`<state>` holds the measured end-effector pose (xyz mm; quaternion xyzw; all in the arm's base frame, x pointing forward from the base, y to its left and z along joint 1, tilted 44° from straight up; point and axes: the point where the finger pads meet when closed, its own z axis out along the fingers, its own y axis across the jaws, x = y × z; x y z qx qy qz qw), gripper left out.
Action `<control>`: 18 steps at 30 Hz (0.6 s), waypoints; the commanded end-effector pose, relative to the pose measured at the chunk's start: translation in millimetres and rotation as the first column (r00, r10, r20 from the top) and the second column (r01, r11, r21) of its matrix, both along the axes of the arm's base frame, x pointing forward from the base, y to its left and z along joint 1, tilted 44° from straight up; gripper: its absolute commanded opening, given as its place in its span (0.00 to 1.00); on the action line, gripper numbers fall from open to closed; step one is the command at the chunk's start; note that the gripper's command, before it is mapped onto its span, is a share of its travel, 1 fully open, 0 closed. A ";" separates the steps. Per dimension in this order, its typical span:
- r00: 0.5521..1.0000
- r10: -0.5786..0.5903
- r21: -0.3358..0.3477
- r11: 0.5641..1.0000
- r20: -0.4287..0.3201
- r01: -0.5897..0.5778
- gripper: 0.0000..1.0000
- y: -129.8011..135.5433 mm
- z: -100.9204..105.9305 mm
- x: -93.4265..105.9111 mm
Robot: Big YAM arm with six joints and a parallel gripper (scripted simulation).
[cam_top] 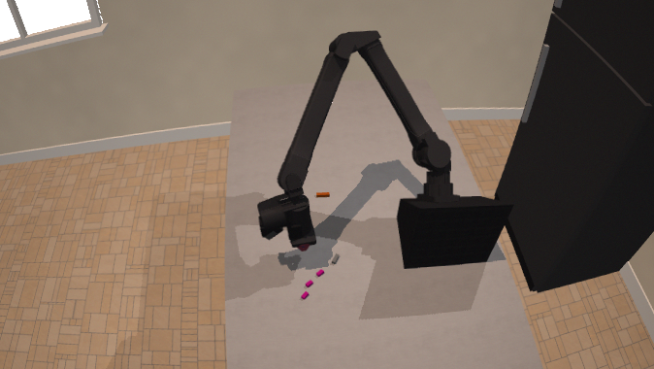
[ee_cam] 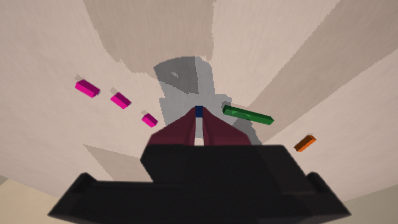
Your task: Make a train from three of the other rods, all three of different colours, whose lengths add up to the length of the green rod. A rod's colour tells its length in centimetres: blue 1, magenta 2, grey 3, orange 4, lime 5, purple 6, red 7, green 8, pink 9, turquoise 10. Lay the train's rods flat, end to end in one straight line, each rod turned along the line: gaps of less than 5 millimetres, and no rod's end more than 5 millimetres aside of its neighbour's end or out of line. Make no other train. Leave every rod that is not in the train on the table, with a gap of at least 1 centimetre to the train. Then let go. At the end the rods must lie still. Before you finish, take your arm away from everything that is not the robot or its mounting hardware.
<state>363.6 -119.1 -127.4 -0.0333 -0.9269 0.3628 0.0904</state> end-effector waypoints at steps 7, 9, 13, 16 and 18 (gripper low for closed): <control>0.994 0.024 -0.001 1.000 0.107 -0.024 0.04 54.7 57.9 44.2; 0.994 0.024 0.000 1.000 0.104 -0.024 0.04 60.9 64.2 43.9; 0.996 0.025 -0.004 1.000 0.084 -0.024 0.04 64.7 62.2 40.0; 0.996 0.025 -0.004 1.000 0.085 -0.025 0.04 64.3 59.5 38.1; 0.996 0.025 -0.004 1.000 0.087 -0.025 0.04 64.3 59.4 38.5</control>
